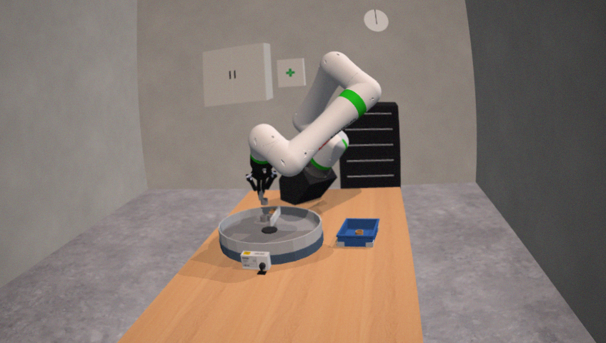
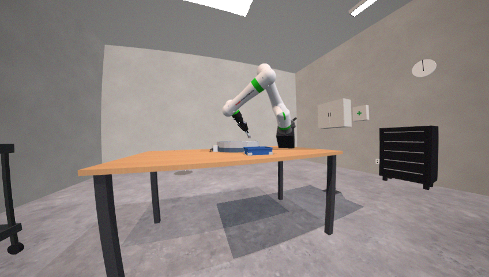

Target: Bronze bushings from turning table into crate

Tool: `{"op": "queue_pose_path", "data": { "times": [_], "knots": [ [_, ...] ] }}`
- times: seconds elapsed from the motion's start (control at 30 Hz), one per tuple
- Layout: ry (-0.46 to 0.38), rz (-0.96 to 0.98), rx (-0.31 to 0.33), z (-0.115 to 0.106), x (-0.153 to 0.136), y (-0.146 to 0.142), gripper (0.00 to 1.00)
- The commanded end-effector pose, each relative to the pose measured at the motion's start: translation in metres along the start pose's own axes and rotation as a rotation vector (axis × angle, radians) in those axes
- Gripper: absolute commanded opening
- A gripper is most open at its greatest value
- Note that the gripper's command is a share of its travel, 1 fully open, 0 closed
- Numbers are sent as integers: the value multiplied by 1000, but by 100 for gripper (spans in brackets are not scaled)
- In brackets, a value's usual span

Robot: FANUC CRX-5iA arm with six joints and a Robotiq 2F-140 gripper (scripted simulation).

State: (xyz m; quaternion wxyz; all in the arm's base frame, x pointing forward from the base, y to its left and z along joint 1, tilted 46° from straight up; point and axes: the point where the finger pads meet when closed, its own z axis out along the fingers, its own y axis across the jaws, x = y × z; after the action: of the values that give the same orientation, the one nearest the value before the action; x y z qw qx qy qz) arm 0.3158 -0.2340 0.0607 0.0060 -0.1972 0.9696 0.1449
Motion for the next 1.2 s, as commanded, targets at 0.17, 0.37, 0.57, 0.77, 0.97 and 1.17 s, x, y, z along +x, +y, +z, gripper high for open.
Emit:
{"op": "queue_pose_path", "data": {
  "times": [0.17,0.37,0.57,0.77,0.97,1.17],
  "knots": [
    [0,0,0,0,0,0,0],
    [0,0,0,0,0,0,0],
    [0,0,0,0,0,0,0],
    [0,0,0,0,0,0,0],
    [0,0,0,-8,-9,-1,0],
    [0,0,0,-32,-38,-4,0]
  ]
}}
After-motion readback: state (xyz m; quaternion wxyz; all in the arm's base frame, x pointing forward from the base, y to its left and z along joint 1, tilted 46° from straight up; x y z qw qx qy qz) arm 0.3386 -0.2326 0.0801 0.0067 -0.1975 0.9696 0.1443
